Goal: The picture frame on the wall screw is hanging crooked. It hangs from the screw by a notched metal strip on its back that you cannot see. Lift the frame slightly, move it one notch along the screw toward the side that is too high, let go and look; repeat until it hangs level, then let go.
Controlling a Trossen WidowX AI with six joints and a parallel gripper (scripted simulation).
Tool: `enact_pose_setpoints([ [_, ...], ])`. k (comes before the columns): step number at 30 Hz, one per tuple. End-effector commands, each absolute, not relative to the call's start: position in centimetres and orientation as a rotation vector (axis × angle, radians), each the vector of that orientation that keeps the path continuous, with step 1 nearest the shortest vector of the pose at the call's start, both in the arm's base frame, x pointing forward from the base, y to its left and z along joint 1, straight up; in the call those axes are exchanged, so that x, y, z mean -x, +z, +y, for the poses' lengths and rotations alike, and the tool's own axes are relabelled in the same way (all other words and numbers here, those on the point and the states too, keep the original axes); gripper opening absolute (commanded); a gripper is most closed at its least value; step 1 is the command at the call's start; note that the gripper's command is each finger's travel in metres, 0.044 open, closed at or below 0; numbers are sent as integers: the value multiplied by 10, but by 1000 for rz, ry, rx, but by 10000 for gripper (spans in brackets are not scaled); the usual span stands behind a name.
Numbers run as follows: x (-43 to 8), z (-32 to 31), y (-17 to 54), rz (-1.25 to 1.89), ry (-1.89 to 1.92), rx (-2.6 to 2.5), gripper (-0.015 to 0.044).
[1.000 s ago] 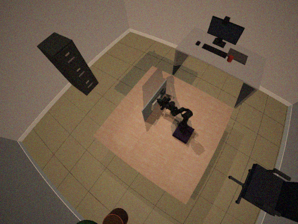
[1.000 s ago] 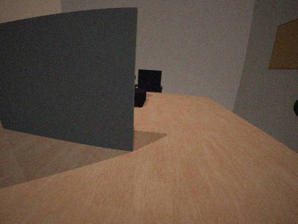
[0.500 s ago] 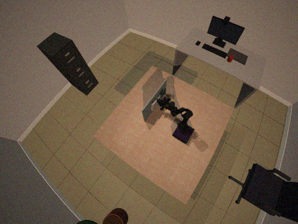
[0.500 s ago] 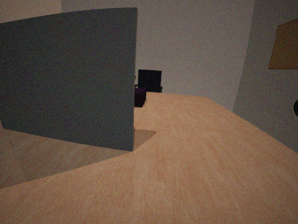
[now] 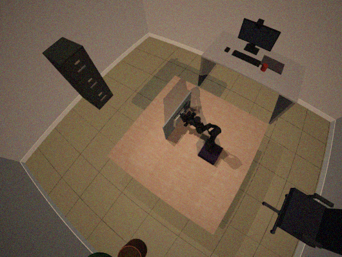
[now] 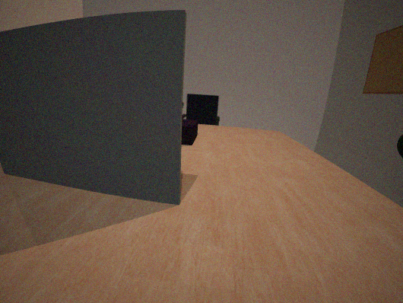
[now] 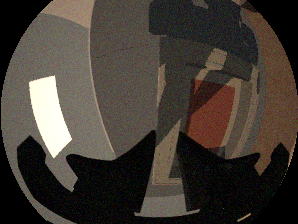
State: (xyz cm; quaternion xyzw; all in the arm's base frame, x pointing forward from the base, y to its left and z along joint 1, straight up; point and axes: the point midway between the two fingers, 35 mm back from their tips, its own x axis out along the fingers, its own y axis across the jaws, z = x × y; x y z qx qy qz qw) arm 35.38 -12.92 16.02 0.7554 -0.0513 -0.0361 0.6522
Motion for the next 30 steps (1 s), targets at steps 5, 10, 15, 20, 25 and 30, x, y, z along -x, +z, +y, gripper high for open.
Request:
enact_pose_setpoints([
  [5,-354,-129,161,-123,-76,-1715,0],
  [10,-354,-129,159,-123,-76,-1715,0],
  [15,-354,-129,158,-123,-76,-1715,0],
  [20,-354,-128,156,-123,-76,-1715,0],
  [25,-354,-128,154,-123,-76,-1715,0],
  [30,-354,-128,153,-121,-77,-1715,0],
])
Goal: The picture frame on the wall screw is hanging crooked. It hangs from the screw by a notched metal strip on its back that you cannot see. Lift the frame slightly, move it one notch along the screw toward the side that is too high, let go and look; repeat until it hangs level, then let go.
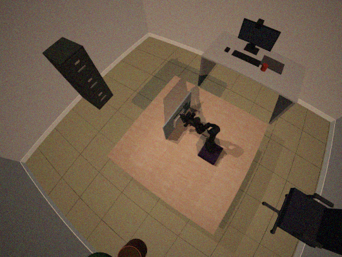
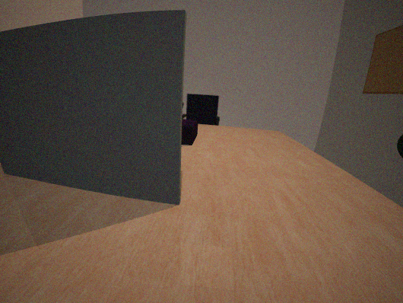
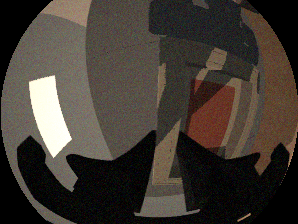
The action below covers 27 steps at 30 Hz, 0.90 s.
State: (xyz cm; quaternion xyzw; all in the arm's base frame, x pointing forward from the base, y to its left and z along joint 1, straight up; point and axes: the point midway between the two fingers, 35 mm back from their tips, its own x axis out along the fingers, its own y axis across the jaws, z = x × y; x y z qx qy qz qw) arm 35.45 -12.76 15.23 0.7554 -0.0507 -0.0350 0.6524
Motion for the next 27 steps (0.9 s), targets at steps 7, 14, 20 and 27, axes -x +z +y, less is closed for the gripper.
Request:
enact_pose_setpoints([
  [7,-354,-128,153,-115,-80,-1714,0],
  [14,-354,-127,151,-113,-81,-1710,0],
  [20,-355,-127,151,-110,-84,-1653,0],
  [27,-355,-126,150,-108,-86,-1616,0],
])
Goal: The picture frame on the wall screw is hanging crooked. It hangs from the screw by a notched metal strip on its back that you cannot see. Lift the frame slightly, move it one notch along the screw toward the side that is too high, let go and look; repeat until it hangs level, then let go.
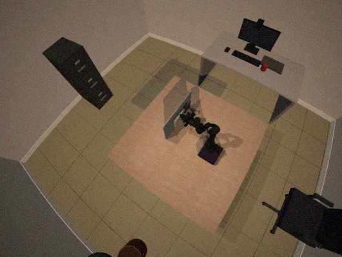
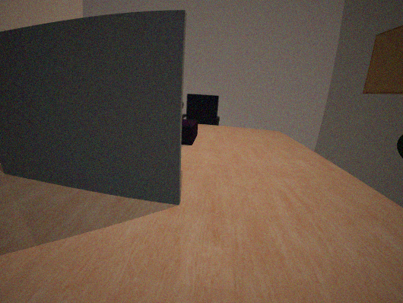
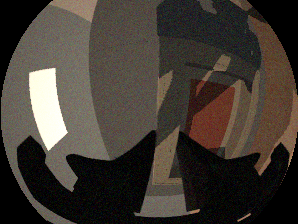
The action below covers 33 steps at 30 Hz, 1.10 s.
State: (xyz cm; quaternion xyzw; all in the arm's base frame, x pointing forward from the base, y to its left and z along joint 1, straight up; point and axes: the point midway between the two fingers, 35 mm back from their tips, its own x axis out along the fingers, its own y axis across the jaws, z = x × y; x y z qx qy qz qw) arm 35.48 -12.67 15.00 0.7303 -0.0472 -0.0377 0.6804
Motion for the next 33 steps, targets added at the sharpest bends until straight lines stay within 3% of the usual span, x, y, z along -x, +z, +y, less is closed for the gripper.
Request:
enact_pose_setpoints([
  [1,-355,-126,150,-108,-87,-1611,0],
  [16,-355,-126,148,-104,-90,-1539,0],
  [26,-355,-126,148,-102,-89,-1559,260],
  [30,-353,-127,149,-103,-89,-1562,260],
  [33,-322,-127,151,-107,-87,-1607,260],
])
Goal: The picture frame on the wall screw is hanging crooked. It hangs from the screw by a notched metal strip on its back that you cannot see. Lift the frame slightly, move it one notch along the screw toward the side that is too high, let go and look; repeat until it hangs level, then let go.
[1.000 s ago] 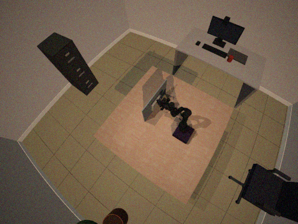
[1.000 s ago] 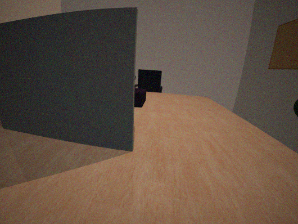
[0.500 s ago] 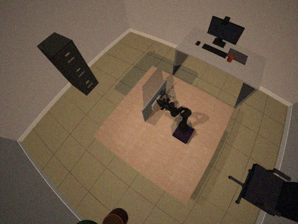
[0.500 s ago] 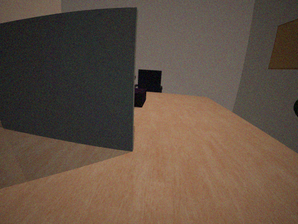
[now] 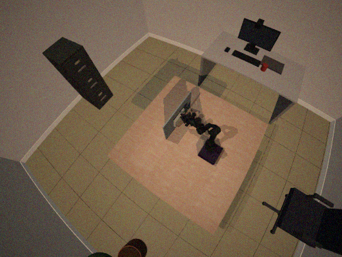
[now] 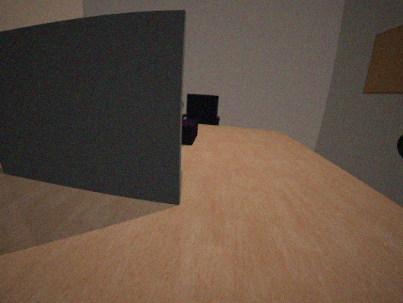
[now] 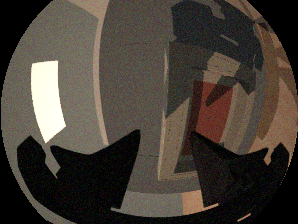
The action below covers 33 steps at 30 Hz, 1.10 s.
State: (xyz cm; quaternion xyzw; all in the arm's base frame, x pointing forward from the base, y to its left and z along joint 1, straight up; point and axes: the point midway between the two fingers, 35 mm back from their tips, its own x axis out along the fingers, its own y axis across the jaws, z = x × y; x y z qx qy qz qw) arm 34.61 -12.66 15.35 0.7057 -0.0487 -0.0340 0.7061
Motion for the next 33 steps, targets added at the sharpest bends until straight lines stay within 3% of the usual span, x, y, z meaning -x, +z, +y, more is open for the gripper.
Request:
enact_pose_setpoints([
  [1,-309,-126,151,-109,-87,-1627,260],
  [6,-257,-115,144,-117,-84,-1712,260],
  [14,-259,-119,150,-124,-79,-1694,260],
  [33,-173,-110,184,-112,-90,-1714,260],
])
